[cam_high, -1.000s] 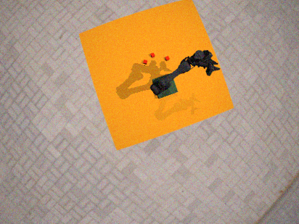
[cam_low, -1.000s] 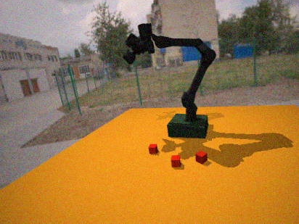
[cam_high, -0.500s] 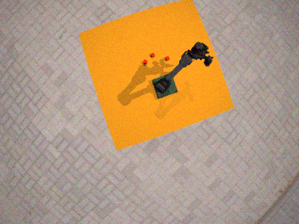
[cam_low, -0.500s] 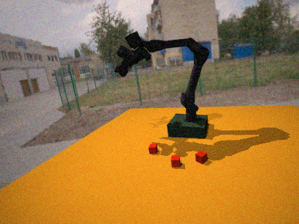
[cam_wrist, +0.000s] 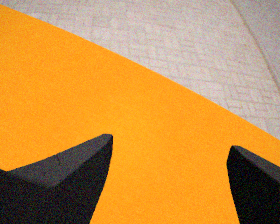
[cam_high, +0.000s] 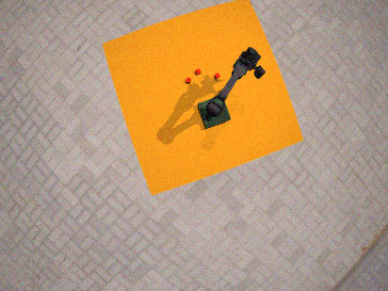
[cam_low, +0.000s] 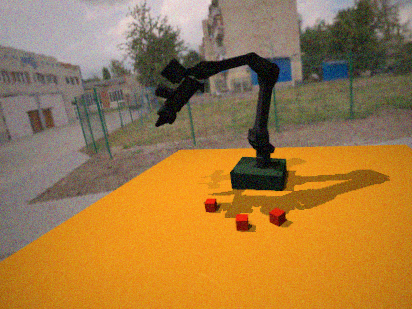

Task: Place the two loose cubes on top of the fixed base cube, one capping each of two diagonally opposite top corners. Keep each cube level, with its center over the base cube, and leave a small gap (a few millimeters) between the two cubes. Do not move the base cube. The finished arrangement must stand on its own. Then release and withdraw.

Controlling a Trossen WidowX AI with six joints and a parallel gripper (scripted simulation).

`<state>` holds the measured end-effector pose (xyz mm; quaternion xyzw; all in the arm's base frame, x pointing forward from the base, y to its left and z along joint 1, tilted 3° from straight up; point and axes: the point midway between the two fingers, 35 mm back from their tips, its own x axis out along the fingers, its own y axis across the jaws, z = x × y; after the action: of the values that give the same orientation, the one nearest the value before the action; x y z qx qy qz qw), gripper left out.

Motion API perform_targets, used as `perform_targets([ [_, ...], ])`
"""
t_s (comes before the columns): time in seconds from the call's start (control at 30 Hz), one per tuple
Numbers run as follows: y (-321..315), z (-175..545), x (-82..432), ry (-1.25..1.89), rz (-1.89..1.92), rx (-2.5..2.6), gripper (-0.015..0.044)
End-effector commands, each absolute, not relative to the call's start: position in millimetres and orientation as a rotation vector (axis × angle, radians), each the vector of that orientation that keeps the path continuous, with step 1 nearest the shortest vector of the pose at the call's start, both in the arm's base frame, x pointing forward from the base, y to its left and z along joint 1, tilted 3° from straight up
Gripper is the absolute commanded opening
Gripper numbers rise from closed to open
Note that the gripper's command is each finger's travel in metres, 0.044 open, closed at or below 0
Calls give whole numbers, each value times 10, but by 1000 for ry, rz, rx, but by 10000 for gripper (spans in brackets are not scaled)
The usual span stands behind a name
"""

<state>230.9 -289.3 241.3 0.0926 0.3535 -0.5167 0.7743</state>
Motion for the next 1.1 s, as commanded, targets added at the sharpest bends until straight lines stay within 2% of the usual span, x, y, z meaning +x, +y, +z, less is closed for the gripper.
perform_targets([
  [0.0, -2711, 2155, 2488, 819, -1053, 307, 265],
  [0.5, -1872, 1438, 2834, 1050, -905, 667, 265],
  [1.07, -908, 941, 2800, 1373, -923, 993, 265],
])
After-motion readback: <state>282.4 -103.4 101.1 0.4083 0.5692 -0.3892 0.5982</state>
